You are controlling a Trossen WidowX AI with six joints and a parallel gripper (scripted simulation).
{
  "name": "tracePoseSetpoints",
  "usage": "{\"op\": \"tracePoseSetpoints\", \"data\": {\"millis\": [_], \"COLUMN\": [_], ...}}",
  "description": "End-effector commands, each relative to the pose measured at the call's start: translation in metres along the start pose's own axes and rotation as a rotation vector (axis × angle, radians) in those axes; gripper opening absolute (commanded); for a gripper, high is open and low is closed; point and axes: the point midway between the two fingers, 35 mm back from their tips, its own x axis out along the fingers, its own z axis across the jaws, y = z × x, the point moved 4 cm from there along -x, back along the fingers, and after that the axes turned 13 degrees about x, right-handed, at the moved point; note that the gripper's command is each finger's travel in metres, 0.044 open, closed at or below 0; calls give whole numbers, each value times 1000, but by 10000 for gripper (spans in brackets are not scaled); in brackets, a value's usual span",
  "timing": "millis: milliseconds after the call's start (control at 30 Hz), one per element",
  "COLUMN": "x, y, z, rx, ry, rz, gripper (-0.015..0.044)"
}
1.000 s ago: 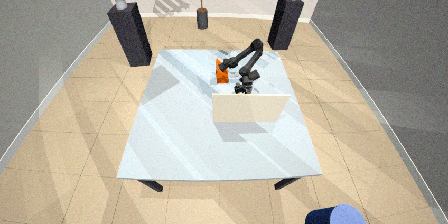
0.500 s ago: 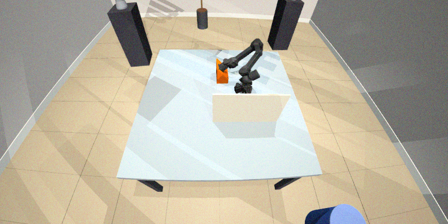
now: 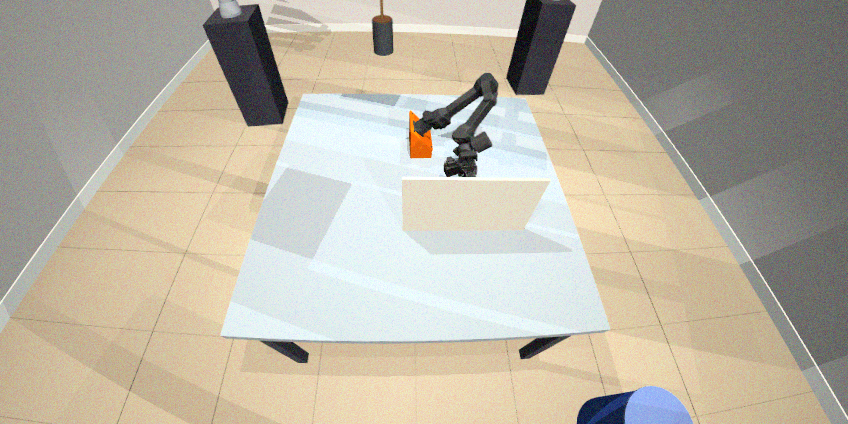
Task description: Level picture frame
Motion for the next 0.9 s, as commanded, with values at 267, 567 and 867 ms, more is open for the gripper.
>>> {"op": "tracePoseSetpoints", "data": {"millis": [267,567,867], "x": [0,0,0], "y": [0,0,1], "z": [0,1,3], "rx": [-3,-3,-3], "ry": [1,1,1], "rz": [2,2,2], "gripper": [0,0,0]}}
